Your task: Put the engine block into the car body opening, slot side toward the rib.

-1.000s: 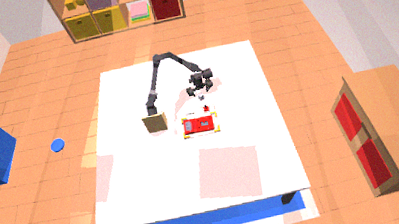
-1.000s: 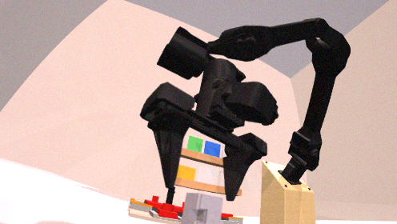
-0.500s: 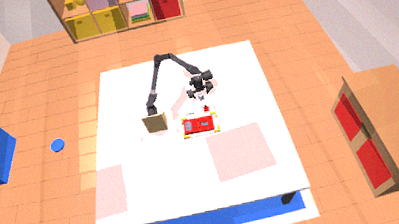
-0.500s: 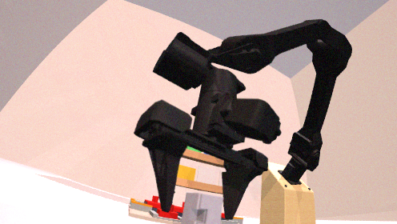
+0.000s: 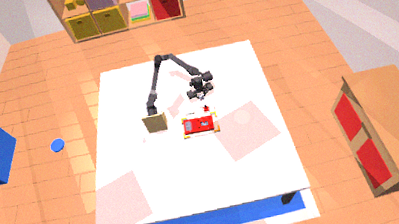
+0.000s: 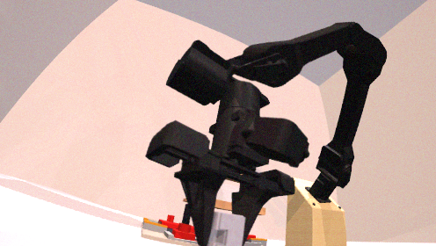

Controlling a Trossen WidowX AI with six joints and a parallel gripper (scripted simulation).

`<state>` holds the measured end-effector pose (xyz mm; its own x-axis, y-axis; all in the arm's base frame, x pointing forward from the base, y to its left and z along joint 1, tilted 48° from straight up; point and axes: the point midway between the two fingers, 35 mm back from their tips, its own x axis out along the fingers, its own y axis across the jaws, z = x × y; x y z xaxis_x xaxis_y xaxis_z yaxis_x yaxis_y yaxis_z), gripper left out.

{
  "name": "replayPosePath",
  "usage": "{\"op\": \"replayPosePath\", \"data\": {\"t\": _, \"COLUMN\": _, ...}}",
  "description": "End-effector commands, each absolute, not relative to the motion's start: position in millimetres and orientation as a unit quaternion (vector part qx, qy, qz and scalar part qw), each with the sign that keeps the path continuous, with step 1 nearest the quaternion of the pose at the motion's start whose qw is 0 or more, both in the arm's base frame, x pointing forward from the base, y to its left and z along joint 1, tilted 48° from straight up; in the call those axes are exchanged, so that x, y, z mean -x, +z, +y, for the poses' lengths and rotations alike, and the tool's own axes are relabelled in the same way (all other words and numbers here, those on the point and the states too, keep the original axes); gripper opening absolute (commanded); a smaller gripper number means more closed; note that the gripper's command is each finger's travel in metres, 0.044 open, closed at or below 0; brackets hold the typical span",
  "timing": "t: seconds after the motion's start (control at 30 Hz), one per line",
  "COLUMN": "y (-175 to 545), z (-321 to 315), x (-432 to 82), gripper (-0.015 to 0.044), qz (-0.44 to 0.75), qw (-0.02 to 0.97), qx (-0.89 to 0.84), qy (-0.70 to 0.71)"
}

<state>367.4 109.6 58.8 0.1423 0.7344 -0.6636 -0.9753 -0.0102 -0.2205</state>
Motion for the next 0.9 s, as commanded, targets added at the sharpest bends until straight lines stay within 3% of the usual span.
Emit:
{"op": "replayPosePath", "data": {"t": 0.0, "y": 56, "z": 109, "x": -367, "gripper": 0.0145, "qz": 0.186, "qw": 0.679, "qx": 0.329, "qy": 0.629}}
{"op": "replayPosePath", "data": {"t": 0.2, "y": 56, "z": 109, "x": -367, "gripper": 0.0105, "qz": 0.186, "qw": 0.679, "qx": 0.329, "qy": 0.629}}
{"op": "replayPosePath", "data": {"t": 0.33, "y": 59, "z": 106, "x": -368, "gripper": 0.0000, "qz": 0.187, "qw": 0.679, "qx": 0.330, "qy": 0.629}}
{"op": "replayPosePath", "data": {"t": 0.87, "y": 89, "z": 67, "x": -367, "gripper": 0.0000, "qz": 0.191, "qw": 0.677, "qx": 0.334, "qy": 0.628}}
